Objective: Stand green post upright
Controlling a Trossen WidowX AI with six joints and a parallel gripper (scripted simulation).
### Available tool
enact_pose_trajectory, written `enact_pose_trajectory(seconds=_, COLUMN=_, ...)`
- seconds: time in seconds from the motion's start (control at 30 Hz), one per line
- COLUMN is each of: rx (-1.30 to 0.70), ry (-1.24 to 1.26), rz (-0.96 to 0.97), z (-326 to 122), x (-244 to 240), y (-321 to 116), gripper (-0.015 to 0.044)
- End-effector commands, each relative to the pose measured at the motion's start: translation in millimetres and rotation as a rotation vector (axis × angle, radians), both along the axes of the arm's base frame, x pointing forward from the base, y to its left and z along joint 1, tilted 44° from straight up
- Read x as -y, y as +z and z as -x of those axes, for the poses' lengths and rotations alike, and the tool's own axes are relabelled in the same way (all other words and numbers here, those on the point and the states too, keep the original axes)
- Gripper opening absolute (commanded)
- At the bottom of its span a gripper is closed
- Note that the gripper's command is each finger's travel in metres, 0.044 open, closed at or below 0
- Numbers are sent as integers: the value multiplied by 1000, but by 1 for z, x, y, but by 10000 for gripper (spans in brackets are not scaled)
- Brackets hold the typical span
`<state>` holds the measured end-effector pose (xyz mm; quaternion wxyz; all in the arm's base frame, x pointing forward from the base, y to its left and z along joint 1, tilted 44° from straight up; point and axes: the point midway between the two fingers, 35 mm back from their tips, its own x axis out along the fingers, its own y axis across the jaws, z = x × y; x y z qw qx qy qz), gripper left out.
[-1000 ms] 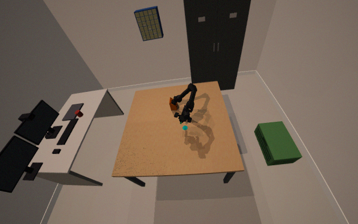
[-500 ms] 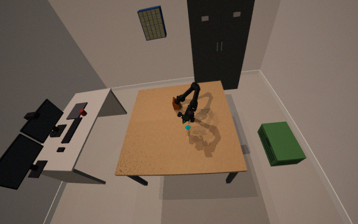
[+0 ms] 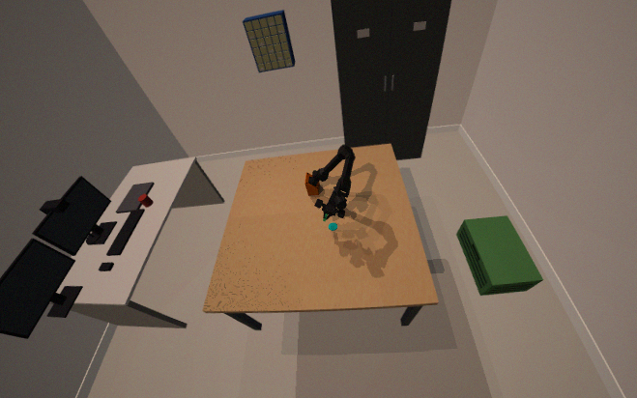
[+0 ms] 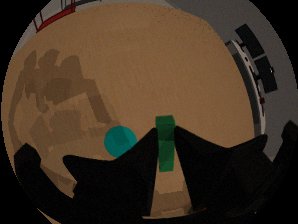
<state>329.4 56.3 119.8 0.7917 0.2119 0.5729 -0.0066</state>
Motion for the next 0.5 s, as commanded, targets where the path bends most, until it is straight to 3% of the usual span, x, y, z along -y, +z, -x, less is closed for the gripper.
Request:
enact_pose_trajectory(seconds=0.0, rx=25, ry=-17, rz=18, z=0, x=0, y=0, gripper=23)
enact_pose_trajectory(seconds=0.47, rx=98, ry=-57, rz=59, z=-1, x=-2, y=0, gripper=23)
